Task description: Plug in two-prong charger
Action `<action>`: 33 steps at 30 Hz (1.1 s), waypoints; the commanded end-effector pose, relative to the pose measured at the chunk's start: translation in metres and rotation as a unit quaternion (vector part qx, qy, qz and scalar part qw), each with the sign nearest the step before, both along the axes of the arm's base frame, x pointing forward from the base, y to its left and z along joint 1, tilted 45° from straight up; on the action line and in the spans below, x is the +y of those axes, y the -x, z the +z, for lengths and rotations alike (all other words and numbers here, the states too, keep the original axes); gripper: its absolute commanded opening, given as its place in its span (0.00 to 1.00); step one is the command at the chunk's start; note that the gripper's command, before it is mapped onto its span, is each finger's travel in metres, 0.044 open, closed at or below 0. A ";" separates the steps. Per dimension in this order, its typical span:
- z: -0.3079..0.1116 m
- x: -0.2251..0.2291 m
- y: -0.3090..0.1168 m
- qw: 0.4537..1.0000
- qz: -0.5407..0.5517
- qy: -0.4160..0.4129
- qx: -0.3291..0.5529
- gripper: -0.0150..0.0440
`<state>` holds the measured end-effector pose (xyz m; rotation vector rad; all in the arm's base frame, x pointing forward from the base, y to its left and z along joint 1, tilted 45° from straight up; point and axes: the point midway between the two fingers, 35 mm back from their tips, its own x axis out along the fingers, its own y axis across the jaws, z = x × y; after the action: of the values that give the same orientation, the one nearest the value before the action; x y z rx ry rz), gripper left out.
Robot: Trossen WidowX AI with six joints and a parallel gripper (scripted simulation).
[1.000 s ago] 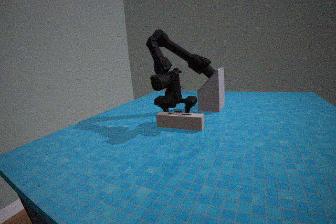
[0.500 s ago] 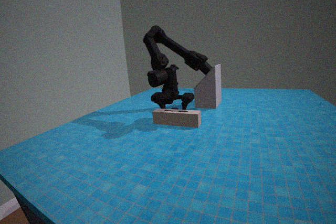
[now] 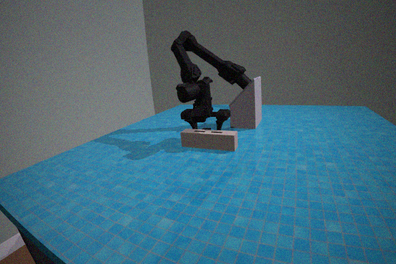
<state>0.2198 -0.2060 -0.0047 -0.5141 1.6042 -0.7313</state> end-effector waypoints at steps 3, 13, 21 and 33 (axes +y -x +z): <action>-0.001 0.001 0.008 1.000 0.001 -0.003 0.001 1.00; 0.000 0.002 0.020 1.000 0.001 -0.003 0.001 1.00; 0.000 0.004 0.029 1.000 0.001 -0.003 0.001 1.00; 0.000 0.006 0.043 1.000 0.001 -0.003 0.002 1.00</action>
<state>0.1811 -0.2015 -0.0040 -0.5151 1.6067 -0.7310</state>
